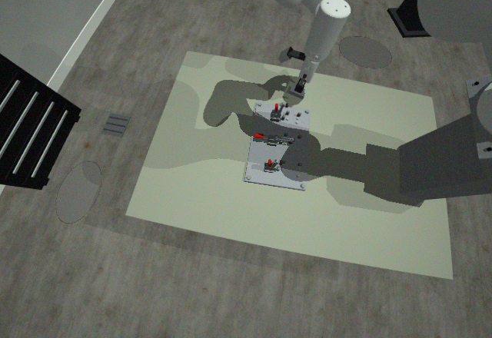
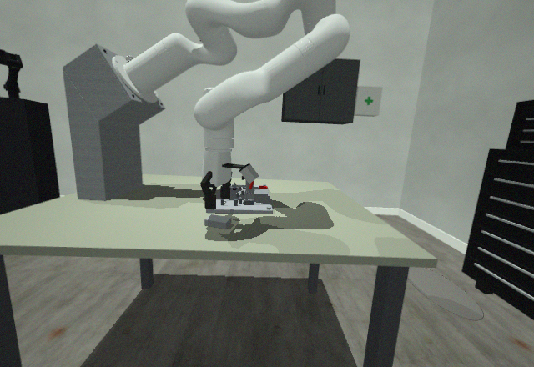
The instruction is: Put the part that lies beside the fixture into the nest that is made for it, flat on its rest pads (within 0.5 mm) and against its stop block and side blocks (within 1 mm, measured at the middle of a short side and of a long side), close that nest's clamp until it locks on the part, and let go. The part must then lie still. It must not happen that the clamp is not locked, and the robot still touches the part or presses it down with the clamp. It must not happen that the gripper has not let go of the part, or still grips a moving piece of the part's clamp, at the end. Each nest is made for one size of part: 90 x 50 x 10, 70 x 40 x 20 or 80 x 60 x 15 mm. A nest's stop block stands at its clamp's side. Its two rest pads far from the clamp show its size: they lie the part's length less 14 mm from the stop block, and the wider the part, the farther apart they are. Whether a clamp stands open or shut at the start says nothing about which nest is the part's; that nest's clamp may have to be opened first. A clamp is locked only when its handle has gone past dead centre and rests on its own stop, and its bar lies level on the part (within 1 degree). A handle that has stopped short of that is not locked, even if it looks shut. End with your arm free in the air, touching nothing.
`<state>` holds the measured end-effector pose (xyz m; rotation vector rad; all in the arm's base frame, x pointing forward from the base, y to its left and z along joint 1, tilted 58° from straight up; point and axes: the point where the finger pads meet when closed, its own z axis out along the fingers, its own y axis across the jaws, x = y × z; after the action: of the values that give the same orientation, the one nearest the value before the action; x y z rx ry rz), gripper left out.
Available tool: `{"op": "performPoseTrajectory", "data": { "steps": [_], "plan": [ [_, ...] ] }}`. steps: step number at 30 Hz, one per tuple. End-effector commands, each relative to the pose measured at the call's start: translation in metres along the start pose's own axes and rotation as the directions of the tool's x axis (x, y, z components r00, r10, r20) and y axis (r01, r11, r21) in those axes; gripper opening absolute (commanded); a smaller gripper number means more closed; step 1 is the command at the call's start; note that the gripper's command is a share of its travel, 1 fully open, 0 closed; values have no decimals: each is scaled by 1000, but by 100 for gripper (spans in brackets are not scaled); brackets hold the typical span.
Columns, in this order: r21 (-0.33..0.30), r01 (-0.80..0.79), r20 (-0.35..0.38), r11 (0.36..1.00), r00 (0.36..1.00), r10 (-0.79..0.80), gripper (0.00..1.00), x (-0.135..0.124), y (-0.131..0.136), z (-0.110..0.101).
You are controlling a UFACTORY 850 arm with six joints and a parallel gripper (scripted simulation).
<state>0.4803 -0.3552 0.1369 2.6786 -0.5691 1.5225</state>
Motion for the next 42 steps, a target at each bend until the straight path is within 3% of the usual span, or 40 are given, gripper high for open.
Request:
{"op": "performPoseTrajectory", "data": {
  "steps": [1, 10, 42],
  "plan": [
    [0, 0, 0, 1000, 1000, 0, 100, 0, 0, 12],
    [0, 0, 0, 1000, 1000, 0, 100, 0, 0, 26],
    [0, 0, 0, 1000, 1000, 0, 100, 0, 0, 35]
  ]
}}
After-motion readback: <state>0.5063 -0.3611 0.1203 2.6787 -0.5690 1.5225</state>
